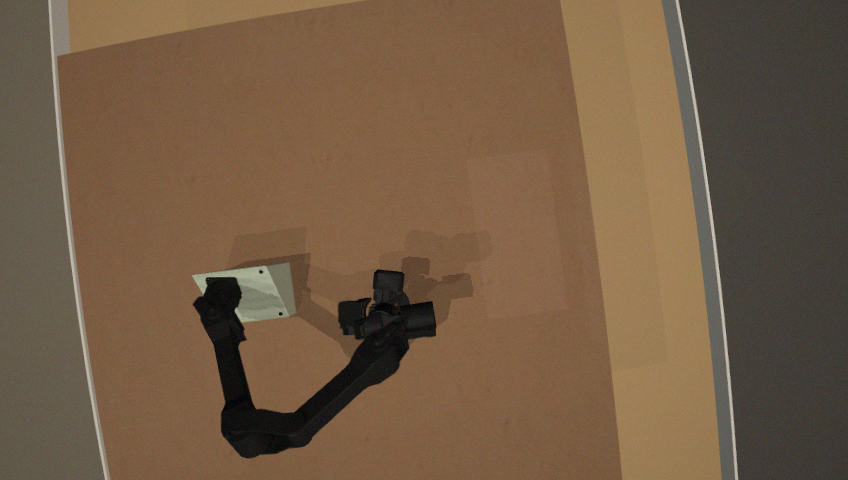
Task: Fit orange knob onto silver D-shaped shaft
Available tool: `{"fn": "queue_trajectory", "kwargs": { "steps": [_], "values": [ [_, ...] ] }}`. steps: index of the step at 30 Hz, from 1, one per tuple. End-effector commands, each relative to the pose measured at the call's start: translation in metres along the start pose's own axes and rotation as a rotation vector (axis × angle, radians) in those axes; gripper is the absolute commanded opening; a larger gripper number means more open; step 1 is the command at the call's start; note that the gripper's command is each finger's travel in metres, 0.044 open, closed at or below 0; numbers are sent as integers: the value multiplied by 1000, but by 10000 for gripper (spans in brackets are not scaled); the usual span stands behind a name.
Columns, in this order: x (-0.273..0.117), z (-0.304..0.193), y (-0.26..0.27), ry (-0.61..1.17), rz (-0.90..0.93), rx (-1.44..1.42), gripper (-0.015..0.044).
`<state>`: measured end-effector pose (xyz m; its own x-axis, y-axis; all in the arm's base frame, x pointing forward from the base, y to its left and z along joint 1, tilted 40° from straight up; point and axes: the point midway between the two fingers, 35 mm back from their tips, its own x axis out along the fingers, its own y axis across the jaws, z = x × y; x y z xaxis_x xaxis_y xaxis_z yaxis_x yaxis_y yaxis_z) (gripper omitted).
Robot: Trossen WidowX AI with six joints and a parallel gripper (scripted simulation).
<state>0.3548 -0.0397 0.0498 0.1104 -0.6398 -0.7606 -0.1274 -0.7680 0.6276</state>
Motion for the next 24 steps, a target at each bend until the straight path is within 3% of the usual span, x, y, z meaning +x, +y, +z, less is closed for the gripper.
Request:
{"fn": "queue_trajectory", "kwargs": {
  "steps": [1,24],
  "values": [
    [-3,-2,-1,6,-2,-101,0],
    [3,-2,0,6,-2,-101,0]
  ]
}}
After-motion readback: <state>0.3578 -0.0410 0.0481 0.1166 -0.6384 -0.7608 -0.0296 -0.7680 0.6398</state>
